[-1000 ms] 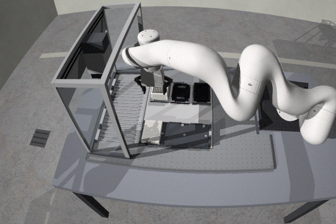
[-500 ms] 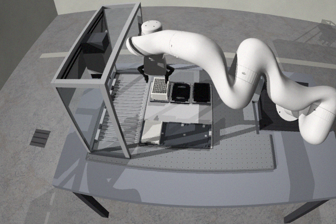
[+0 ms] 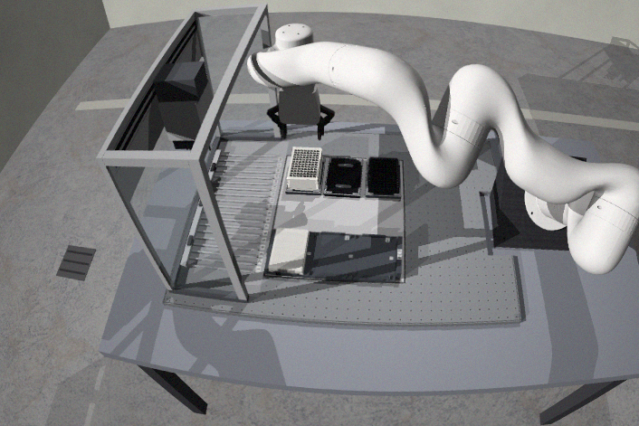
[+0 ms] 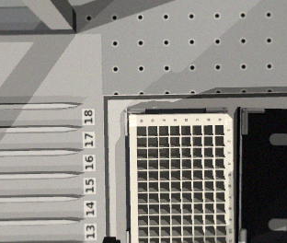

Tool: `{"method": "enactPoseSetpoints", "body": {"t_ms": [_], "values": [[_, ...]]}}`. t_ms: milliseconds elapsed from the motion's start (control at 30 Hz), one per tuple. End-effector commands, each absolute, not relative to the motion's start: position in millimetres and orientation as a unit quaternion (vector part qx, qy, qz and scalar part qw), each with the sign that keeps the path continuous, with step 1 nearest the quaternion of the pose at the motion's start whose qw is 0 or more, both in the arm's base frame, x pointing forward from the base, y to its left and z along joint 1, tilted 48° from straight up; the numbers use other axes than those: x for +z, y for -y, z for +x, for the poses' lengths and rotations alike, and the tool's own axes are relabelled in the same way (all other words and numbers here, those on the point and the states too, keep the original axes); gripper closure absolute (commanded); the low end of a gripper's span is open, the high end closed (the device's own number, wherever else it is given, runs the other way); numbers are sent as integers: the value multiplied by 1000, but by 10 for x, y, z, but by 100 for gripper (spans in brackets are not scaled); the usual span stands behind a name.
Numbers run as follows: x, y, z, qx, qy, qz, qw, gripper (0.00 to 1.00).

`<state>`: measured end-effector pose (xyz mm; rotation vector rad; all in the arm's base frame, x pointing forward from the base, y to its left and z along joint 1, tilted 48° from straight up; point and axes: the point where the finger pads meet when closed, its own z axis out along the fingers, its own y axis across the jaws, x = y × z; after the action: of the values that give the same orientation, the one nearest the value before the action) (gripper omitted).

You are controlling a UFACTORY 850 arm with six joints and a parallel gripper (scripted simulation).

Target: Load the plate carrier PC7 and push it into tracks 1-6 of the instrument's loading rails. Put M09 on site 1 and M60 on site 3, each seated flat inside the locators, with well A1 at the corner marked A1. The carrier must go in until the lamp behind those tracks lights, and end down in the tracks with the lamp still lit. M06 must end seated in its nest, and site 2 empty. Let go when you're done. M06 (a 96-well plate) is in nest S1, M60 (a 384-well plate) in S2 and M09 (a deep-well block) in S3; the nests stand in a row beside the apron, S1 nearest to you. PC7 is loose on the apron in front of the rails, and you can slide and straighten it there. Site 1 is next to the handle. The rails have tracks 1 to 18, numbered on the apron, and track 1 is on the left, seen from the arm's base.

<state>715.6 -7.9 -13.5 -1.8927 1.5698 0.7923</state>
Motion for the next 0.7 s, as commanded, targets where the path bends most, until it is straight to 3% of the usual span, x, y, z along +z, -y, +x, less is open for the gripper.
{"method": "enactPoseSetpoints", "body": {"t_ms": [0, 667], "values": [[-181, 152, 7189, 295, -583, -705, 276, 0], [-237, 91, 7182, 295, -583, -705, 276, 0]]}}
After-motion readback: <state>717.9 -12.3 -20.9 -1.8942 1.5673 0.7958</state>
